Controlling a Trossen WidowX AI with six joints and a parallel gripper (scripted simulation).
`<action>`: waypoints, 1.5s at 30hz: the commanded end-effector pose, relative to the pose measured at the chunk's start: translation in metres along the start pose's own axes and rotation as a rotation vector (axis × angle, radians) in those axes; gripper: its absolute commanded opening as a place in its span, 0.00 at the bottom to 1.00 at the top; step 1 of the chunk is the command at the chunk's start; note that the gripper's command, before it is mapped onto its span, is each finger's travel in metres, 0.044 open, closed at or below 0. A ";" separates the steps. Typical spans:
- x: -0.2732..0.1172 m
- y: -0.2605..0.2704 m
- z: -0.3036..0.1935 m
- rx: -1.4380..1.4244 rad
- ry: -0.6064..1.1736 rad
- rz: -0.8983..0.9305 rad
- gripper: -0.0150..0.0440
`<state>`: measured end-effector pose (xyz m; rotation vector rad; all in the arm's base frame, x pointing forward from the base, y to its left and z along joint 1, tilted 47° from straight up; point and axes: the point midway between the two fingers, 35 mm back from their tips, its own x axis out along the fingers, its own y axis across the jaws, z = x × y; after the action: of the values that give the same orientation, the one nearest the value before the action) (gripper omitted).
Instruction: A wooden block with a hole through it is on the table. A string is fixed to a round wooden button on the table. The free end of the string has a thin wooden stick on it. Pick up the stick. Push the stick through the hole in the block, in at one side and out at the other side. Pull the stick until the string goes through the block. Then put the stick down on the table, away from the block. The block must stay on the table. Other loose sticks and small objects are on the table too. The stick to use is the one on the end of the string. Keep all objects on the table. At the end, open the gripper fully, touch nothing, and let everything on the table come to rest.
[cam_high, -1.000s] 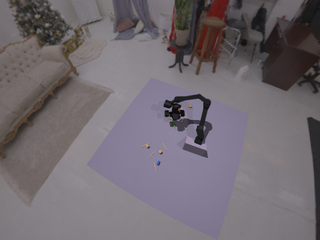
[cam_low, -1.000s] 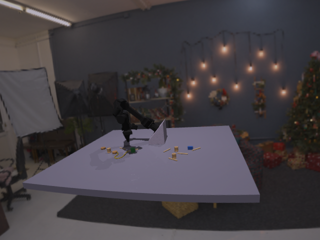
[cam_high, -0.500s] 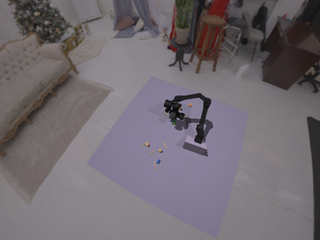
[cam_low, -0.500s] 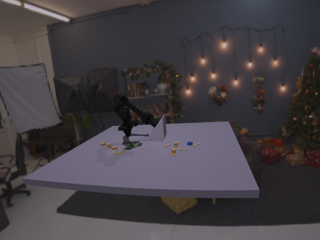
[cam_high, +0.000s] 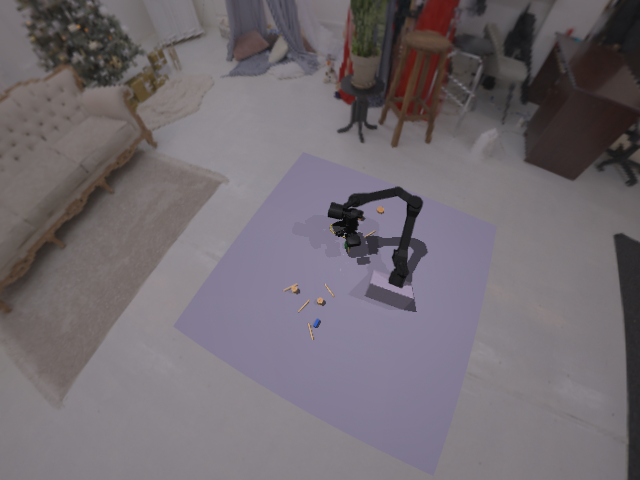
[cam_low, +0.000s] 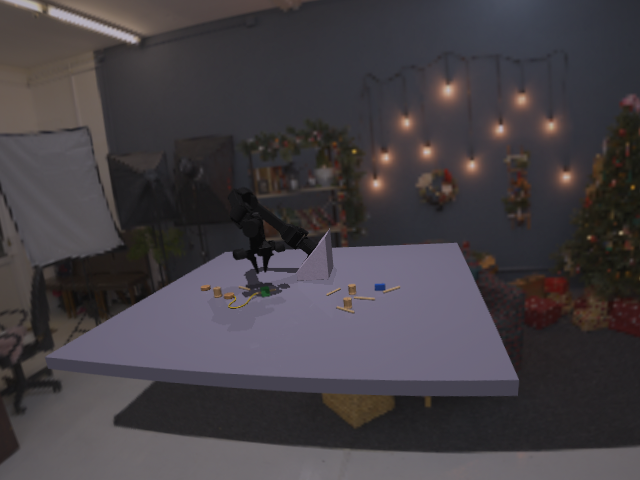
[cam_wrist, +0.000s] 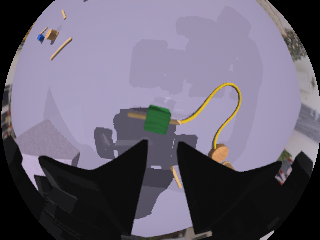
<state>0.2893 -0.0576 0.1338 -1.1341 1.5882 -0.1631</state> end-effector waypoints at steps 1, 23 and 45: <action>0.001 0.018 0.002 0.789 0.000 0.001 0.46; 0.002 0.033 0.002 1.676 0.000 -0.002 0.46; 0.018 0.033 0.004 1.676 0.001 0.002 0.46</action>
<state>0.2757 -0.0483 0.1037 0.2093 0.8726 -1.2042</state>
